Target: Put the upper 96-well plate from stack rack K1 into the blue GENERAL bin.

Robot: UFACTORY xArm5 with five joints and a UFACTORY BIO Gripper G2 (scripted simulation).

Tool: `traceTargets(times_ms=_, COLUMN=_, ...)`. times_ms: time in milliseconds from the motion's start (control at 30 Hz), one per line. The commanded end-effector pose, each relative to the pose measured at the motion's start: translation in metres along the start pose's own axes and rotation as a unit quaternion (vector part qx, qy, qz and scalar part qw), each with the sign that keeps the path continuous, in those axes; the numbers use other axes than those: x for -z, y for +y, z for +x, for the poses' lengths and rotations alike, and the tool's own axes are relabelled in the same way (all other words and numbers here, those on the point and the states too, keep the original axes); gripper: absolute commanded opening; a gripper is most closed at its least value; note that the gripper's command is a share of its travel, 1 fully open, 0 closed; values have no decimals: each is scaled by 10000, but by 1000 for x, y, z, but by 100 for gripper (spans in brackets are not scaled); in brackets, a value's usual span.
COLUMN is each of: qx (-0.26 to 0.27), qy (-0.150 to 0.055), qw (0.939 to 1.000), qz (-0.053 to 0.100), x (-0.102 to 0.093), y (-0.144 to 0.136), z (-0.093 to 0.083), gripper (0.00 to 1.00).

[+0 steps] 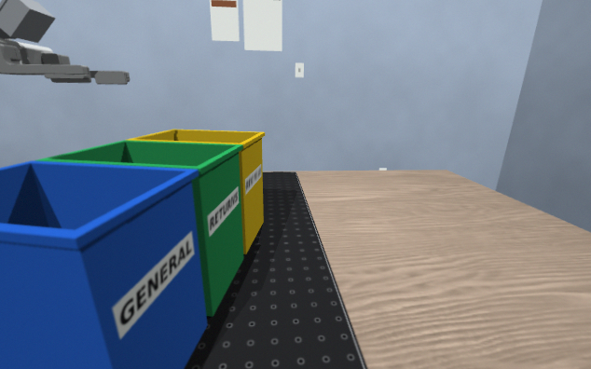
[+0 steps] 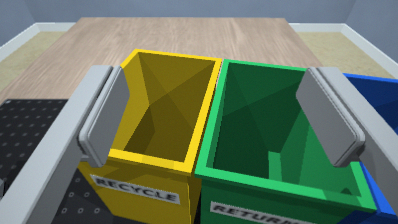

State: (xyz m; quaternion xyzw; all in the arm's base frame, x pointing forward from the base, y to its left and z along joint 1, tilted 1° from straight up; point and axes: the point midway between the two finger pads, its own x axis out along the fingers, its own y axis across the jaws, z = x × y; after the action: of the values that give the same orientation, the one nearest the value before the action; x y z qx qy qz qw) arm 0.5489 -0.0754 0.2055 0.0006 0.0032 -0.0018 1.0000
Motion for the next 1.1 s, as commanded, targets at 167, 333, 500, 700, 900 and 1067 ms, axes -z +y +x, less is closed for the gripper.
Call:
traceTargets(times_ms=167, qx=9, qy=0, qw=10000, qz=-37, x=-12, y=43, z=-10, gripper=18)
traceTargets(times_ms=333, qx=9, qy=0, qw=10000, qz=-36, x=-17, y=62, z=-14, gripper=18)
traceTargets(times_ms=500, qx=9, qy=0, qw=10000, qz=-36, x=-20, y=74, z=-17, gripper=18)
traceTargets(times_ms=700, qx=9, qy=0, qw=10000, qz=-36, x=-20, y=74, z=-17, gripper=18)
traceTargets(times_ms=900, qx=9, qy=0, qw=10000, qz=-36, x=-20, y=74, z=-17, gripper=18)
traceTargets(times_ms=1067, qx=9, qy=0, qw=10000, qz=-36, x=-20, y=74, z=-17, gripper=18)
